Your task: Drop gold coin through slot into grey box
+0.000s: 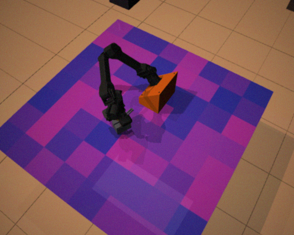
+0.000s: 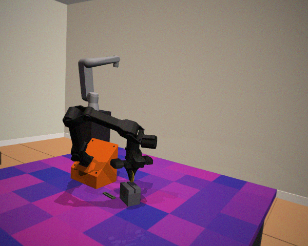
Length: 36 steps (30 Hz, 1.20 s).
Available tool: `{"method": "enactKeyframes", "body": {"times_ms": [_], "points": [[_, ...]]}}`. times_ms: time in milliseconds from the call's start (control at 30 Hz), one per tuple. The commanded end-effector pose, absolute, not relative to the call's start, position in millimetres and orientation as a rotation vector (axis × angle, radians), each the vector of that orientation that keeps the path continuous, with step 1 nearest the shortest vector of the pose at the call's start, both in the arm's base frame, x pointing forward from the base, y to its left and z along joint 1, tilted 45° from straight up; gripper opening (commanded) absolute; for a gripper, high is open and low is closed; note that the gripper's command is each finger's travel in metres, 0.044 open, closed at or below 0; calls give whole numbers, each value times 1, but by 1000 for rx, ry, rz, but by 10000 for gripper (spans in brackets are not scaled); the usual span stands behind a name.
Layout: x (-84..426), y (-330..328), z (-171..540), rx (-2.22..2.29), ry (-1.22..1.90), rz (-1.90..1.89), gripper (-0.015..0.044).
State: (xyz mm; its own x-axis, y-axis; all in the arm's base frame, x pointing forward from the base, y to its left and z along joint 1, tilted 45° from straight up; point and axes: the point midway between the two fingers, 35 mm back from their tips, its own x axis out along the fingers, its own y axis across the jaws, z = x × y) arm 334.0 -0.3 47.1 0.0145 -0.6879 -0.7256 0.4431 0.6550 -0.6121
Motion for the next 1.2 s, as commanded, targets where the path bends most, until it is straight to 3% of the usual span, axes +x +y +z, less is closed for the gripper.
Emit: {"method": "enactKeyframes", "body": {"times_ms": [0, 1000, 1167], "points": [[332, -3, 46, -244, 1283, -893, 0], [332, -12, 36, -245, 1283, -893, 0], [334, -10, 38, -235, 1282, -890, 131]]}}
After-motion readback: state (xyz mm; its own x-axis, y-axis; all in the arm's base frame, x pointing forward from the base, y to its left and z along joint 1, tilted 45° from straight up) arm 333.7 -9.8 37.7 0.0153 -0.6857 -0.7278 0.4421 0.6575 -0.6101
